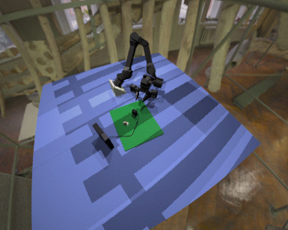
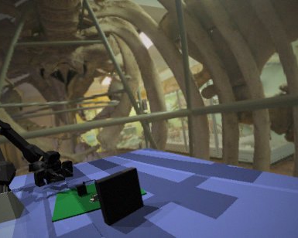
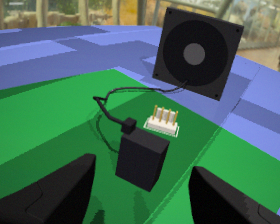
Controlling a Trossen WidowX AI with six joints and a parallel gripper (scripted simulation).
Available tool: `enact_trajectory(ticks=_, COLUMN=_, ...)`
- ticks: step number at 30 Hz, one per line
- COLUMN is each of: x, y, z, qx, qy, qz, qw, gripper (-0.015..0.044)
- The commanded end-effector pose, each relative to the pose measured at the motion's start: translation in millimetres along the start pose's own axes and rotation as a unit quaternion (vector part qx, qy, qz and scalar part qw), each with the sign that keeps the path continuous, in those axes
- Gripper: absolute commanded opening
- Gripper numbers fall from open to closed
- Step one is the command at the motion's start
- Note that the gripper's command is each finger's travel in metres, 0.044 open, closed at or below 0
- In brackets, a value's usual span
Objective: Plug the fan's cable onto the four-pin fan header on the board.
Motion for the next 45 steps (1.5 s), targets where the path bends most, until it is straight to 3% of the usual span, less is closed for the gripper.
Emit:
enact_trajectory(ticks=1, x=7, y=-3, z=14, qx=0.001, qy=-0.002, qz=-0.002, qw=1.0, gripper=0.0205)
enact_trajectory(ticks=12, x=16, y=-11, z=29, qx=-0.009, qy=0.008, qz=0.01, qw=1.0, gripper=0.0205)
enact_trajectory(ticks=29, x=9, y=-25, z=9, qx=-0.11, qy=0.165, qz=0.124, qw=0.972, gripper=0.0205)
enact_trajectory(ticks=45, x=6, y=-33, z=0, qx=-0.131, qy=0.337, qz=0.171, qw=0.917, gripper=0.0205)
Point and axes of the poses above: the point midway between the two fingers, 35 mm back from their tips, its own z axis back along the fingers, its own y axis across the jaws, x = y × z, the point moved 2 cm from there along z, back along the fingers, and after that the axes turned 11 degrees about z, right-handed, at the moved point
